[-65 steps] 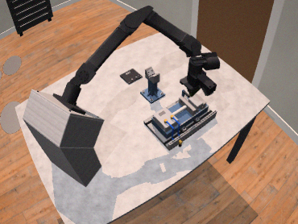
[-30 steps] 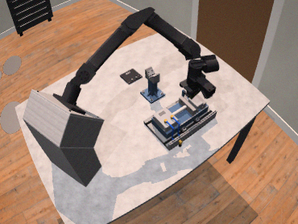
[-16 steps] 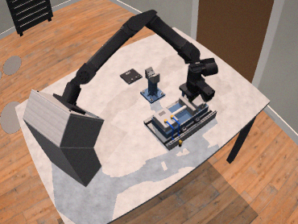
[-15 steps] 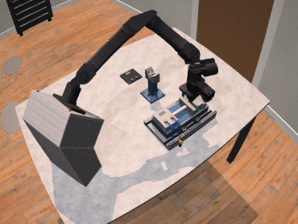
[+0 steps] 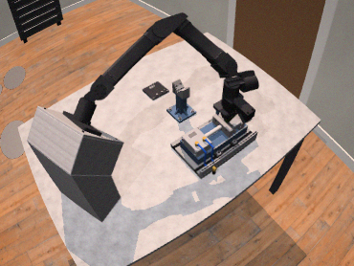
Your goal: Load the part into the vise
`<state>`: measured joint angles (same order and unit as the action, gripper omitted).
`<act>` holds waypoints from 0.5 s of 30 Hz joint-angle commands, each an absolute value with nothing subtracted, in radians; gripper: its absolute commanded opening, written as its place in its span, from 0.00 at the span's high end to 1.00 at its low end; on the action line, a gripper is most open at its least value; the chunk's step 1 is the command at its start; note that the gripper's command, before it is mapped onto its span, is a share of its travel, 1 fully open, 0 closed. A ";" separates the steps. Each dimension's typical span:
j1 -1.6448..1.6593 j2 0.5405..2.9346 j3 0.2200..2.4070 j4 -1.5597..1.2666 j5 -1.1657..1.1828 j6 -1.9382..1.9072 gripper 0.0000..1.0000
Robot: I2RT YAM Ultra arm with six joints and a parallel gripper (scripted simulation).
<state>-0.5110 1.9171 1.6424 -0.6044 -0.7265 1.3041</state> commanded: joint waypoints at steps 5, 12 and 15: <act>-0.523 1.904 1.636 -0.605 -0.711 1.309 1.00; -0.526 1.904 1.636 -0.605 -0.711 1.309 1.00; -0.526 1.904 1.636 -0.605 -0.711 1.309 1.00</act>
